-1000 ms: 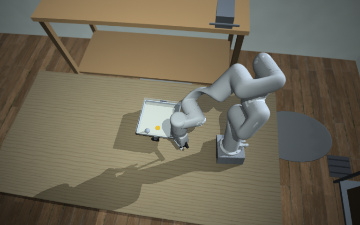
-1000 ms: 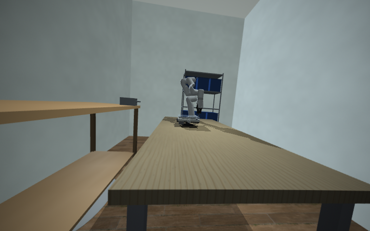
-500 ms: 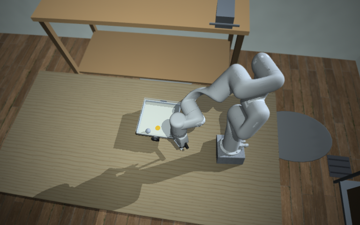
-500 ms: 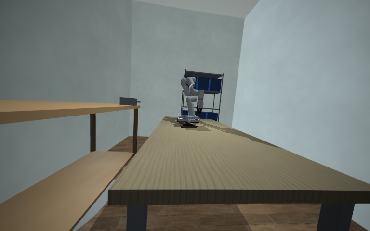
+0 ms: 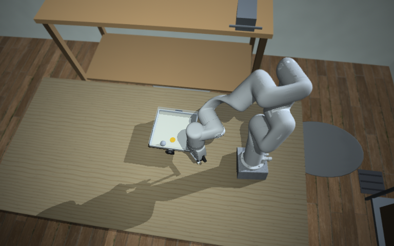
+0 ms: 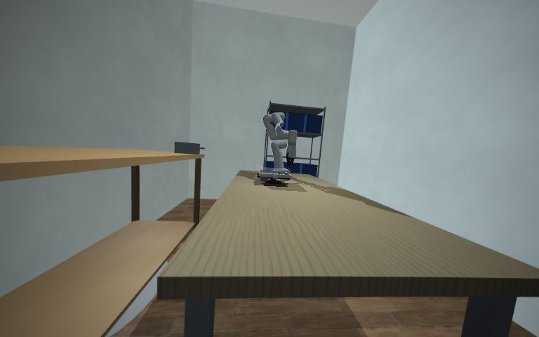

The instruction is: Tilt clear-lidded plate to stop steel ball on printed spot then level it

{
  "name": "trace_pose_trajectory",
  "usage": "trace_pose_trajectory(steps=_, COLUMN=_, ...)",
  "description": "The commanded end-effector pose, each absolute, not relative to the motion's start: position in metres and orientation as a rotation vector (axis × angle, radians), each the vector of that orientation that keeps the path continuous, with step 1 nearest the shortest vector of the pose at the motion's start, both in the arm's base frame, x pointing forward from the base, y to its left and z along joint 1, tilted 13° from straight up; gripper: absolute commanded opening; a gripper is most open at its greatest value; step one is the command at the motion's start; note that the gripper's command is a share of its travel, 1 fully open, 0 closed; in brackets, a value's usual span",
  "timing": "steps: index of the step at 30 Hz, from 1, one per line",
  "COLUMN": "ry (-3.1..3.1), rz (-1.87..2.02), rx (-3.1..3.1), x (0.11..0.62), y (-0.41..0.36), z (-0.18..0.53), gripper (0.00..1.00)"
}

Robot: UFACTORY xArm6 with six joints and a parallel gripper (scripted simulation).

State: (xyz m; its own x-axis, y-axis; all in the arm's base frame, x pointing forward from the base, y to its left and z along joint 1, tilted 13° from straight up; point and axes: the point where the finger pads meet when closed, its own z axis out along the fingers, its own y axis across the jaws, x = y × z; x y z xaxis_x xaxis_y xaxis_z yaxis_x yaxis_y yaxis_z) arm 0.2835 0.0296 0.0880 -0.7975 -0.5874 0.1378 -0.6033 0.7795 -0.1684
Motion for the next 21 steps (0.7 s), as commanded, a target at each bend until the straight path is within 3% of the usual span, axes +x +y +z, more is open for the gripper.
trace_pose_trajectory(steps=1, ry=-2.891, rz=0.315, rx=0.968, x=0.2840, y=0.0295, z=0.0888, gripper=0.00)
trace_pose_trajectory(steps=21, ry=-2.891, rz=0.315, rx=0.968, x=0.2842, y=0.0303, z=0.0861, gripper=0.00)
